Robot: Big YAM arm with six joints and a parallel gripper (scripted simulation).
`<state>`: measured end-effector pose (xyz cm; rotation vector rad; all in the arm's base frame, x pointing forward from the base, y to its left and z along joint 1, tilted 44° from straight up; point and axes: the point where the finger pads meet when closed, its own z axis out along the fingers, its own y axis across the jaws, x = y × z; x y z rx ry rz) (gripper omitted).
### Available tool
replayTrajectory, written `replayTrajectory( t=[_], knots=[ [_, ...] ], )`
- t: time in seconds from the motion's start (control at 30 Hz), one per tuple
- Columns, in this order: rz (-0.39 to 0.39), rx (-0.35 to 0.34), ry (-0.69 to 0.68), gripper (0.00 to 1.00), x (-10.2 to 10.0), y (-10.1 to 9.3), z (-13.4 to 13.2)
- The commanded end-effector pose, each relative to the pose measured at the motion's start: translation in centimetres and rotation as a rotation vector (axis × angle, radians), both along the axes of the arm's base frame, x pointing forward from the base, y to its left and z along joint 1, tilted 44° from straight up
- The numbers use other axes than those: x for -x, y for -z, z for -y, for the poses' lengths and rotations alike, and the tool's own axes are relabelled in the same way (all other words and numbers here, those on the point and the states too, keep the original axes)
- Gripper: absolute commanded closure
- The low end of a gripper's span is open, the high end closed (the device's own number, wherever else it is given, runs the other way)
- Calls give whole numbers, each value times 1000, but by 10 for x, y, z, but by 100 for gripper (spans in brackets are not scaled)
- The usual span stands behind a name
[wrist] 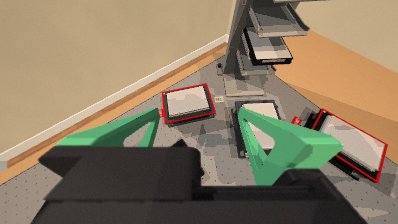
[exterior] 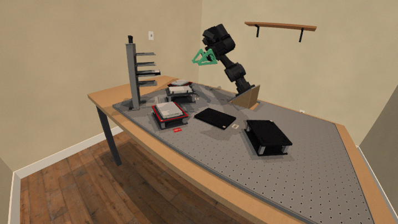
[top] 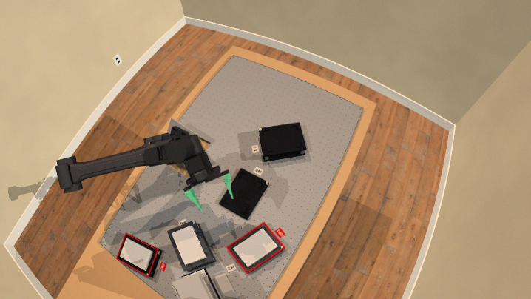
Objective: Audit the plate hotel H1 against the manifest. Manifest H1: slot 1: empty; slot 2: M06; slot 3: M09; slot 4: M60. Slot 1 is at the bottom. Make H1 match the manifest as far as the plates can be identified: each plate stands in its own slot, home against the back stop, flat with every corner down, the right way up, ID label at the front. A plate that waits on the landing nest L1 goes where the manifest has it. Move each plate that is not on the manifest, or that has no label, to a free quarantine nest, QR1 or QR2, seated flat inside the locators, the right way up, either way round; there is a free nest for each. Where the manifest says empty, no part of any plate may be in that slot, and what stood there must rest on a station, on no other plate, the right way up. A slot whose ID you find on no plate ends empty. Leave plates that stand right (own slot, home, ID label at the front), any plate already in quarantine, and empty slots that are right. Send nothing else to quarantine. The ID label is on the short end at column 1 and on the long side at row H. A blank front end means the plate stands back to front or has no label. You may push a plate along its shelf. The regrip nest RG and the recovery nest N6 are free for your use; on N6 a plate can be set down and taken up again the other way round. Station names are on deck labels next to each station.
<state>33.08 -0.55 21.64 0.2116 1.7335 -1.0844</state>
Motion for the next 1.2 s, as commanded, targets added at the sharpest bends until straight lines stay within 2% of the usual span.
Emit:
replayTrajectory(
  t=[0.0, 0.1, 0.2, 0.33, 0.4, 0.53, 0.57, 0.6, 1.17],
  knots=[
    [-27, 27, -22, 0, -8, -5, -14],
    [8, 0, -21, 0, -13, -6, -26],
    [-3, 6, -21, 0, -10, 6, -31],
    [14, -6, -21, 0, -15, 8, -45],
    [1, 3, -21, 0, -11, 19, -48],
    [14, -7, -21, 0, -15, 18, -56],
    [-32, 27, -21, 0, -1, 40, -47],
    [14, -8, -21, 0, -15, 23, -61],
    [8, -5, -28, 0, -5, 63, -100]
  ],
)
